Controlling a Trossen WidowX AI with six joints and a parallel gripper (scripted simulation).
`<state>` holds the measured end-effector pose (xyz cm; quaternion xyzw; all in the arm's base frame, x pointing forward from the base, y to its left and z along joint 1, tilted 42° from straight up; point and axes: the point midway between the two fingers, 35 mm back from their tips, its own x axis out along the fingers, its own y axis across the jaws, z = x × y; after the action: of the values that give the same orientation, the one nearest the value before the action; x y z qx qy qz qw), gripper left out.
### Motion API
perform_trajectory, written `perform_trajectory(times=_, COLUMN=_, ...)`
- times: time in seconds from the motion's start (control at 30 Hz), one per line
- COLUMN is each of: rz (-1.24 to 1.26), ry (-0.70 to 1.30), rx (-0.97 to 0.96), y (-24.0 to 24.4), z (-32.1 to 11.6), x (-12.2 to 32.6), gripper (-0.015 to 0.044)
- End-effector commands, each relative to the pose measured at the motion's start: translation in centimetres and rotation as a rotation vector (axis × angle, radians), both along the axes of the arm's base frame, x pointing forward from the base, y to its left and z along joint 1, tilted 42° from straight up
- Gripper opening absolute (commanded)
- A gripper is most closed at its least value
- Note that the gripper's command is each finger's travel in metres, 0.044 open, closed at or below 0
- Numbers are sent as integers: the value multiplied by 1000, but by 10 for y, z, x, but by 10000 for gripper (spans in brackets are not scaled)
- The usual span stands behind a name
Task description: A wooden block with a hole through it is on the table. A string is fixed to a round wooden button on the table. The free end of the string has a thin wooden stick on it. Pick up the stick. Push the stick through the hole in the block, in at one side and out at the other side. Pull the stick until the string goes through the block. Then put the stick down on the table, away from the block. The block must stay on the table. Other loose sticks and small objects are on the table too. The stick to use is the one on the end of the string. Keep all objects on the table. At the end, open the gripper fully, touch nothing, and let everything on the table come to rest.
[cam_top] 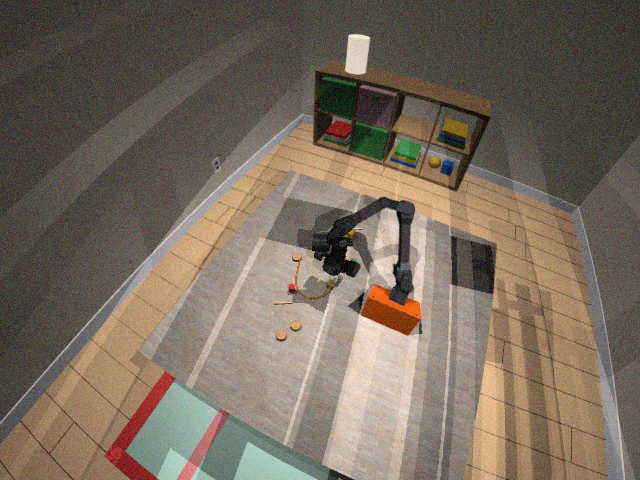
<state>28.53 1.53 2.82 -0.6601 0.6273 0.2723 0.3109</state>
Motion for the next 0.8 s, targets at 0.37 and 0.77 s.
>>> perform_trajectory(times=0.37, rz=4, ry=4, rx=-3, y=-16, z=-18, x=3, gripper=124)
perform_trajectory(times=0.77, rz=4, ry=4, rx=-5, y=-30, z=-33, x=3, gripper=124)
